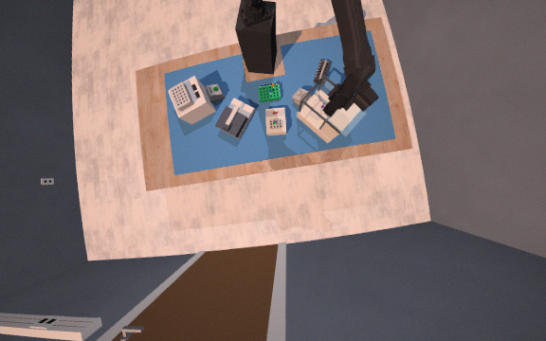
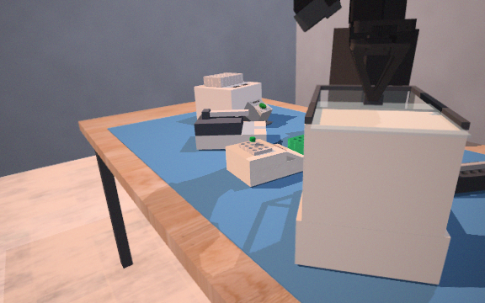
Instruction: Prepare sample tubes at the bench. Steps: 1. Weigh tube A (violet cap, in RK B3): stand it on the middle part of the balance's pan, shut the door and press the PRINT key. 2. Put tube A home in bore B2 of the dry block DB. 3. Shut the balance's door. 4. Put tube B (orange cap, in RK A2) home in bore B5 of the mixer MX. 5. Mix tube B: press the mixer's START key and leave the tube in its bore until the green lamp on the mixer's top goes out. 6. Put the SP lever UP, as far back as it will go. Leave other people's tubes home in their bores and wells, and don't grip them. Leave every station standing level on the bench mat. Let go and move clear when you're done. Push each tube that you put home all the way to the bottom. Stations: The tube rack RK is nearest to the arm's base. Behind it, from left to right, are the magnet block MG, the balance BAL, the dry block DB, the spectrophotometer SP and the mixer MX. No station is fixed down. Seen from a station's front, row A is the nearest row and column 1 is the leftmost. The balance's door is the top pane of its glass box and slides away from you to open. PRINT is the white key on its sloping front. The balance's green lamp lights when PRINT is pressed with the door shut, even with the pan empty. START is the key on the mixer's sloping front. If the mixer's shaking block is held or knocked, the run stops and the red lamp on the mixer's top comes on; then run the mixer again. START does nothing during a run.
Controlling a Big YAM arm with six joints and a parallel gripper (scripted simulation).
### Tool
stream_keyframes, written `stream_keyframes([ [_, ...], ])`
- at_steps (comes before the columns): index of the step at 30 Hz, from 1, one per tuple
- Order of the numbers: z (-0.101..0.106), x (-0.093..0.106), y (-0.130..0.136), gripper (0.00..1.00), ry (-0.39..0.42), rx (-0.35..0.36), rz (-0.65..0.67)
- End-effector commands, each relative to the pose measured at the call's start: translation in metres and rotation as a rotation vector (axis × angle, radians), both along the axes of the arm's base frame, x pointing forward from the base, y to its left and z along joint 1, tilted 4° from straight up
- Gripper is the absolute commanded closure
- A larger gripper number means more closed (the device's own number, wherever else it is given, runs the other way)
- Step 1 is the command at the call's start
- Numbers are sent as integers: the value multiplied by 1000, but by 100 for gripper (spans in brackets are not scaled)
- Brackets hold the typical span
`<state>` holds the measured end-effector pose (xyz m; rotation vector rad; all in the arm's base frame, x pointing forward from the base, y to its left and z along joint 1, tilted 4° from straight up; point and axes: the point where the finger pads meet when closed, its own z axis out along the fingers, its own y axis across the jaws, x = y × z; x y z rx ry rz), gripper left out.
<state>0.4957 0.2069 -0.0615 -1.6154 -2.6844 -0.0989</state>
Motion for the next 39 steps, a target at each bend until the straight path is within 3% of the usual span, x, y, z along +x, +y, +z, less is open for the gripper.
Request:
stream_keyframes([
  [1, 6, 19, 16, 94, -28, 11, 0],
  [14, 6, 19, 16, 94, -28, 11, 0],
  [15, 8, 5, 8, 70, -32, 12, -2],
  [29, 10, 11, 5, 70, -33, 13, -1],
  [32, 19, 0, 4, 70, -21, 7, -2],
  [39, 33, 3, 3, 70, -28, 10, -2],
])
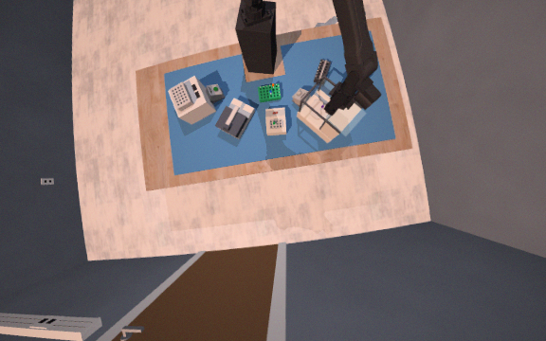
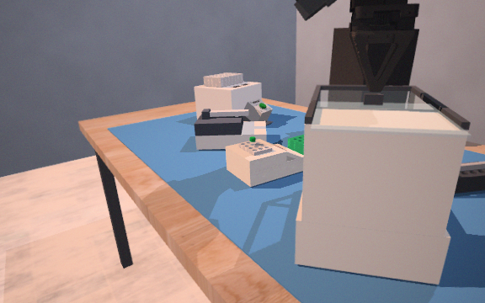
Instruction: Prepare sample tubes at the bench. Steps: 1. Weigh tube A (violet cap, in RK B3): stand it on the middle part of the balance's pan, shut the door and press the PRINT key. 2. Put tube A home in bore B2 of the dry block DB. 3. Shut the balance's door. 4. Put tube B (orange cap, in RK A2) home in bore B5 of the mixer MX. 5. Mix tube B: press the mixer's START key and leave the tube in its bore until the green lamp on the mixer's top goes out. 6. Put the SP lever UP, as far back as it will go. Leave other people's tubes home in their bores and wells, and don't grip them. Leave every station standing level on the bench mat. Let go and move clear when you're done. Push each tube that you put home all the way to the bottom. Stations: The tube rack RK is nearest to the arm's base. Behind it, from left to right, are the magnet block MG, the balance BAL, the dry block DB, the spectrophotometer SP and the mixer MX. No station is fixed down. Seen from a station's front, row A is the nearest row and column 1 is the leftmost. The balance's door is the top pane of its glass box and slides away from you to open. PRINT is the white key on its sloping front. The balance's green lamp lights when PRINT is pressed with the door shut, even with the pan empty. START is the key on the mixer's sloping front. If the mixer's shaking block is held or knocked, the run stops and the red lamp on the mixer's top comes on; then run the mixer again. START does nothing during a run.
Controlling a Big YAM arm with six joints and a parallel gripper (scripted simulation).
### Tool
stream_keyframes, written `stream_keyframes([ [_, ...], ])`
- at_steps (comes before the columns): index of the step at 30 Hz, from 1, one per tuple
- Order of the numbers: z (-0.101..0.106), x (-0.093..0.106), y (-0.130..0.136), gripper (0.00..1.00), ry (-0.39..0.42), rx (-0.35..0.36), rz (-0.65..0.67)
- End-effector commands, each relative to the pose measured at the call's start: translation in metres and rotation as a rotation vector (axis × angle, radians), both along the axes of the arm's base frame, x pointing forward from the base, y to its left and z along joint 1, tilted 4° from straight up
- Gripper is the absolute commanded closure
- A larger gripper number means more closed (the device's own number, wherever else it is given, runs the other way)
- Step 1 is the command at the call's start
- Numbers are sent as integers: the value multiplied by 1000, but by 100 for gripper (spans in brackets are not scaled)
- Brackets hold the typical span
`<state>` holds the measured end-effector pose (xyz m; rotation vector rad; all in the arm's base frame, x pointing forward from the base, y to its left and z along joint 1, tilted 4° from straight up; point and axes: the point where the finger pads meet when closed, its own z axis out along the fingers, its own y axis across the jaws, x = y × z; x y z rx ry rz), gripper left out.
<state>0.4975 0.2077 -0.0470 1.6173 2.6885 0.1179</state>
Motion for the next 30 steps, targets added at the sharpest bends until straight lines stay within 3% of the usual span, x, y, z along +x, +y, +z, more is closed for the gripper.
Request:
stream_keyframes([
  [1, 22, 3, 2, 70, -18, 6, -2],
  [7, 34, 11, 4, 70, -35, 13, -2],
  [8, 15, 7, 2, 70, 1, -2, -2],
  [11, 47, 19, 6, 70, -52, 19, -2],
  [20, 63, 20, 2, 70, -54, 19, -2],
  [25, 58, 17, 0, 70, -36, 12, -3],
  [26, 70, 20, 1, 70, -54, 19, -3],
  [30, 77, 20, -1, 70, -55, 19, -3],
])
